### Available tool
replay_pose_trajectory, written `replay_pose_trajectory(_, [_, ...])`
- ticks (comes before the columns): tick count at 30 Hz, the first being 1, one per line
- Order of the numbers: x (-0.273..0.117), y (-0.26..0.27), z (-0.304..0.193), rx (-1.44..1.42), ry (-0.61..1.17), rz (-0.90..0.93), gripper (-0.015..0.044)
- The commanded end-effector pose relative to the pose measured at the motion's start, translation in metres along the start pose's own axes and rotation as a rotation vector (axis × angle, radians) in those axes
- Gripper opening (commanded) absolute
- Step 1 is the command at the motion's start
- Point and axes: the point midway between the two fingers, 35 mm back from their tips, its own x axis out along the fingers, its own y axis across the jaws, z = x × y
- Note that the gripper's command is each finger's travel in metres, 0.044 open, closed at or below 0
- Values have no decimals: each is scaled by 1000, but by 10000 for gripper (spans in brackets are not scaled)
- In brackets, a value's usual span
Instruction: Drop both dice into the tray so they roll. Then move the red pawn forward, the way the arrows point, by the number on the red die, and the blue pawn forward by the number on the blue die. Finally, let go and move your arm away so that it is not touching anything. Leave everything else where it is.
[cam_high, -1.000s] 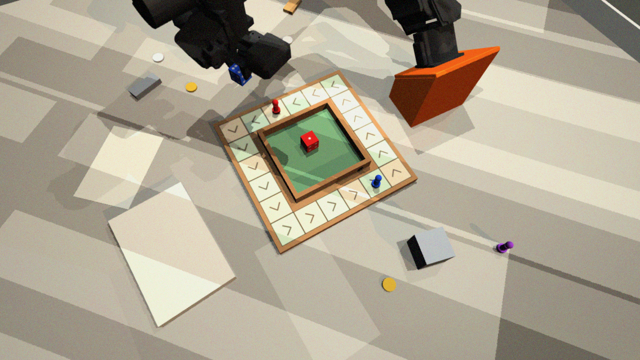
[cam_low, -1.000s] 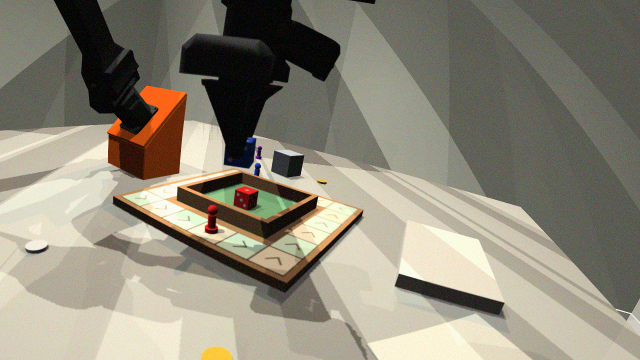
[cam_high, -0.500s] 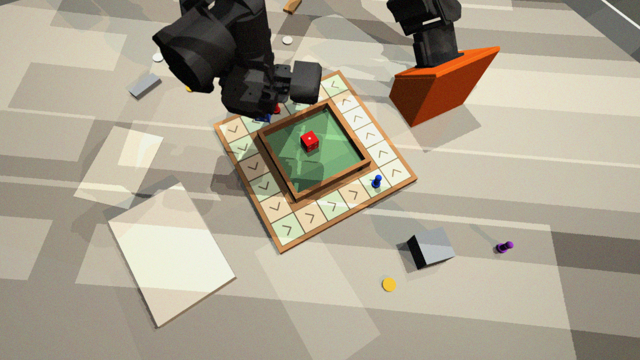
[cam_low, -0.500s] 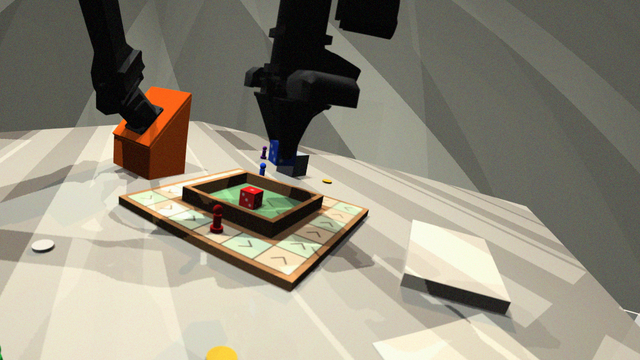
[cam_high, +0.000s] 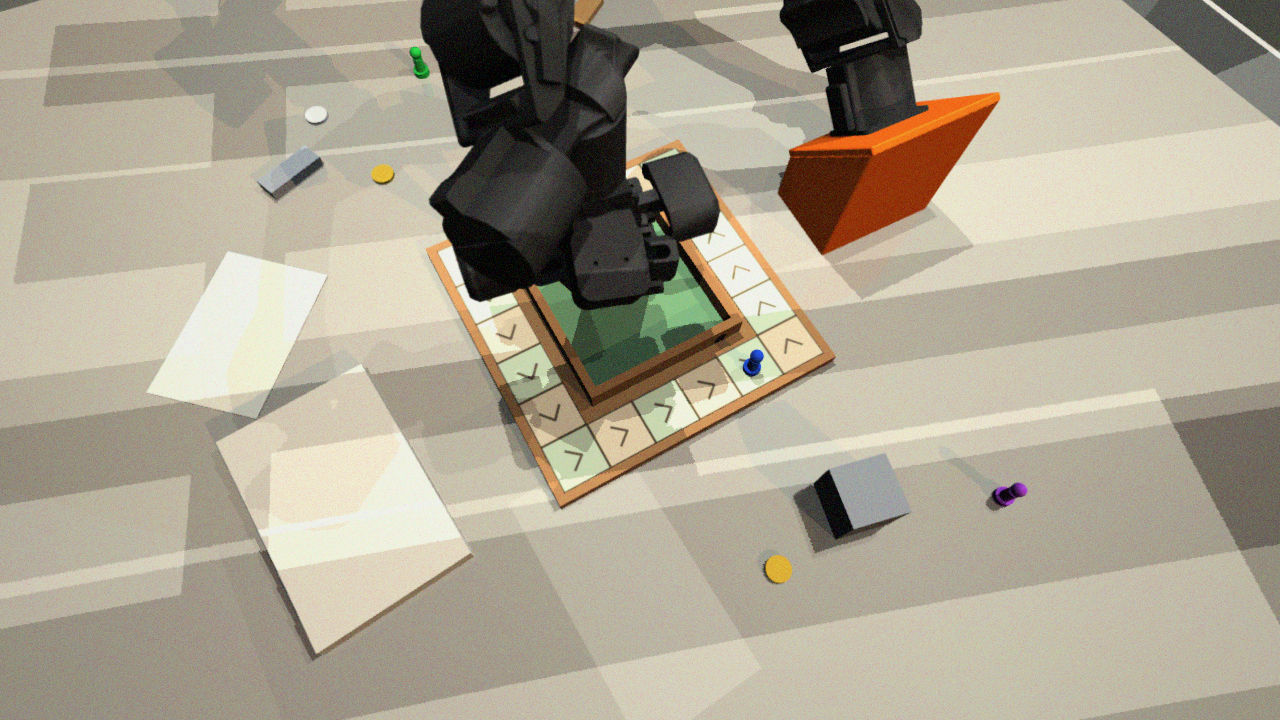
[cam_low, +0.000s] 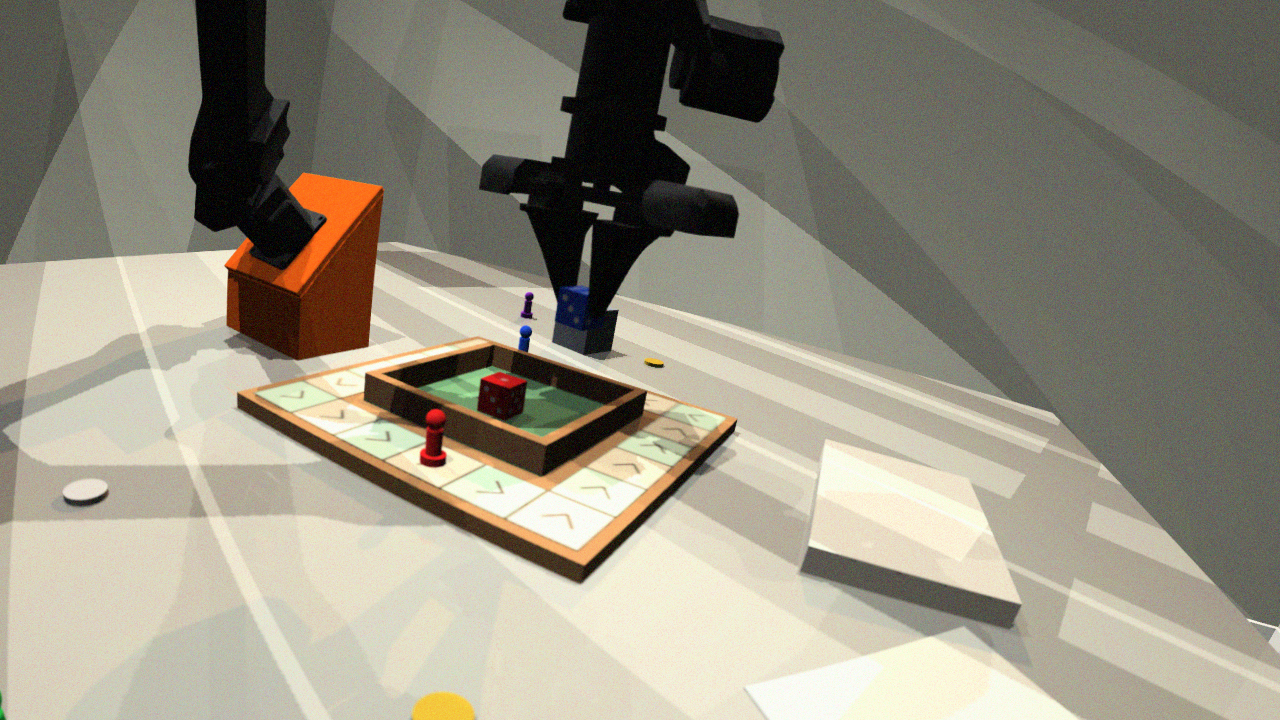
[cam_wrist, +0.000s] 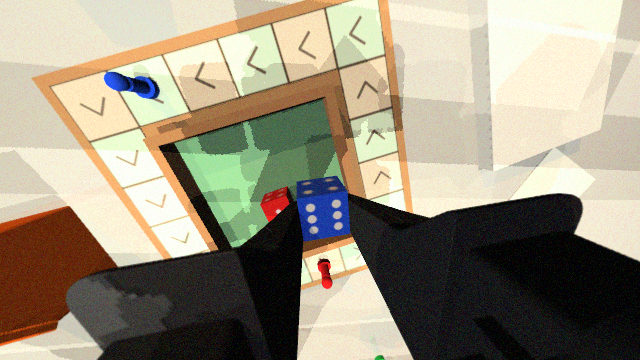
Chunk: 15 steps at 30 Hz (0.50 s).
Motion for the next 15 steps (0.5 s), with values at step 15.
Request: replay_pose_trajectory(15, [8, 78, 13, -205, 13, 2, 0])
